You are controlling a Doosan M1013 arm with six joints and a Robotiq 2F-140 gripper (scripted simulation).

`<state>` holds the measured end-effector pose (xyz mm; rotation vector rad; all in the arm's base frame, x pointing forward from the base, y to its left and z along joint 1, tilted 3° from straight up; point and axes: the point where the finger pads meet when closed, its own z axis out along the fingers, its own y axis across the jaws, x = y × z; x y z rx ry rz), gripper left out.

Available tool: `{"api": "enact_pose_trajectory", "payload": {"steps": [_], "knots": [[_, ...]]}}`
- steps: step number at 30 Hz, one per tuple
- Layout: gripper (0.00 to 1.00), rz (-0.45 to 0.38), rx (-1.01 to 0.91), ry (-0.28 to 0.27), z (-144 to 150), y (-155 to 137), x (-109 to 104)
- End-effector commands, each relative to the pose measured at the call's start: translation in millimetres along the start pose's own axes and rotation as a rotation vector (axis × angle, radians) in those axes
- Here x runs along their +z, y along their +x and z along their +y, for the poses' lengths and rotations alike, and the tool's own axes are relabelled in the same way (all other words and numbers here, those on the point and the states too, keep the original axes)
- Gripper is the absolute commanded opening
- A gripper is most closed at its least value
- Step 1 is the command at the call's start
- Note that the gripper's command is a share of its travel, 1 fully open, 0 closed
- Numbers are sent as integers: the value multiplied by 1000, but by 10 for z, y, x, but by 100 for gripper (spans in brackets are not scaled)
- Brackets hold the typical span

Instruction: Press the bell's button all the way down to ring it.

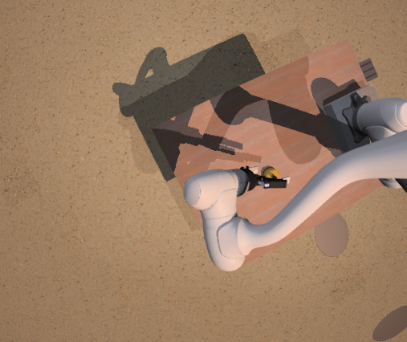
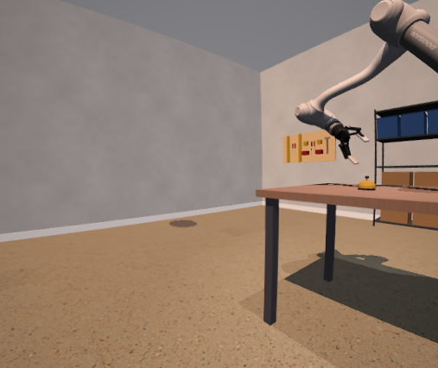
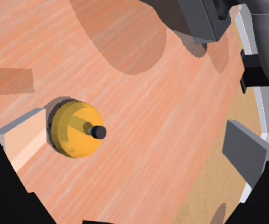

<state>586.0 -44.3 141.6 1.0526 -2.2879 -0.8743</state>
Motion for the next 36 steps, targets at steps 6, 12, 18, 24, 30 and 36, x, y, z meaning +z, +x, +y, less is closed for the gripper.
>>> {"api": "enact_pose_trajectory", "payload": {"steps": [6,12,18,24,30,36], "knots": [[100,0,0,0,1,0,-1],[100,0,0,0,1,0,-1],[100,0,1,1,2,0,0],[100,-22,163,123,41,-51,157],[100,-61,304,229,72,-88,279],[100,-119,437,329,101,-119,381]]}}
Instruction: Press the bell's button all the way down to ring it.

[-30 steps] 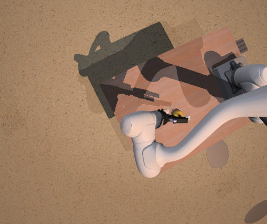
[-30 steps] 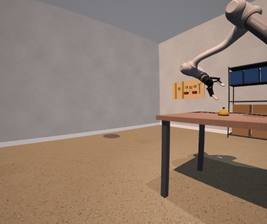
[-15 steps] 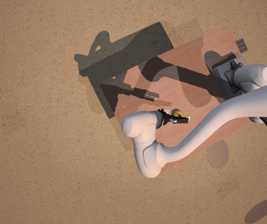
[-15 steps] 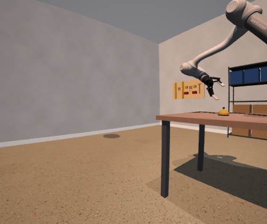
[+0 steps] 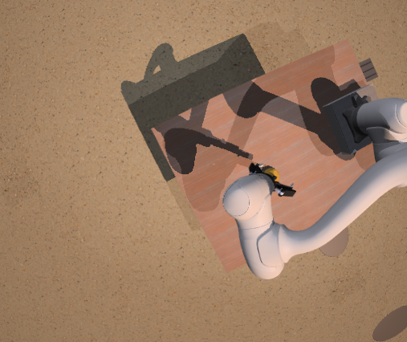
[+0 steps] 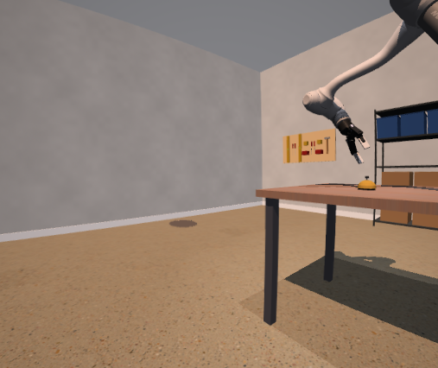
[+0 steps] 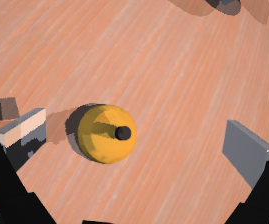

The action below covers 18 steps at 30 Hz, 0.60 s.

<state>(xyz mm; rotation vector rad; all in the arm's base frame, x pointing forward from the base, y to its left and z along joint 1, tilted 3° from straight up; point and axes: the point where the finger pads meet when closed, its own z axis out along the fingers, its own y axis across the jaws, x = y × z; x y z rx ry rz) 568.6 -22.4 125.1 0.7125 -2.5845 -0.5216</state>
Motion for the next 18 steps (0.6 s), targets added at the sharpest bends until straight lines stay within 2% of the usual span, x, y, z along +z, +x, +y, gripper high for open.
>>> {"api": "enact_pose_trajectory", "payload": {"steps": [1,11,15,16,18], "knots": [[100,-50,129,94,56,-8,84],[100,-197,359,232,160,-17,199],[100,-207,372,239,167,-18,205],[100,-267,444,273,204,-20,230],[100,-304,485,290,227,-21,242]]}}
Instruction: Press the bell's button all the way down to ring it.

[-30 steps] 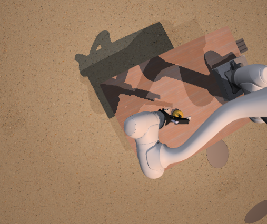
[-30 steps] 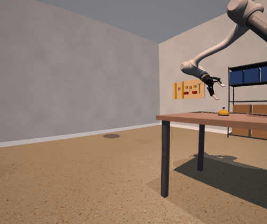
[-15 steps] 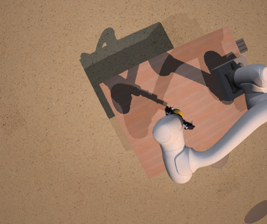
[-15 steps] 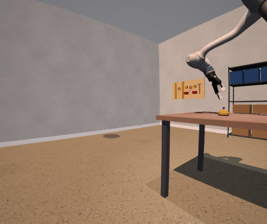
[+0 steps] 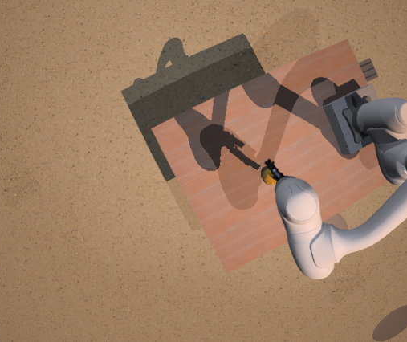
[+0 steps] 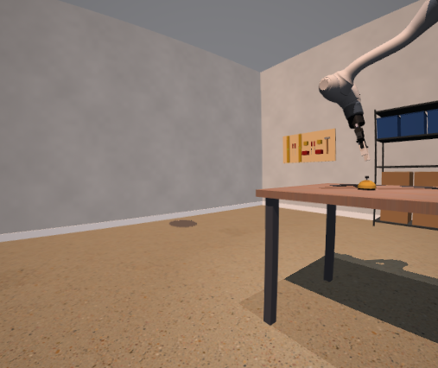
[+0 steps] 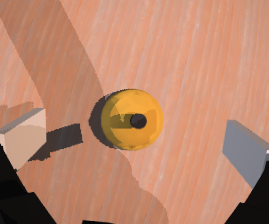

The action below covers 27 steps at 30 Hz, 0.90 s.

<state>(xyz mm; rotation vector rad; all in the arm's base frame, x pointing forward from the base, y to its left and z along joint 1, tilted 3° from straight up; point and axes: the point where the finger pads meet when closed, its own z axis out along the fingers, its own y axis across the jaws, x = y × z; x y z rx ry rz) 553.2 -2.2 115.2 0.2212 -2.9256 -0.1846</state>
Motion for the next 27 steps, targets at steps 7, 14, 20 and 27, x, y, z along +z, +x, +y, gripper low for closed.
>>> {"api": "enact_pose_trajectory", "payload": {"steps": [7,14,20,27], "knots": [[100,-213,258,87,143,63,24],[100,-256,303,91,173,76,20],[0,-256,304,91,174,76,20],[0,-256,304,91,174,76,20]]}}
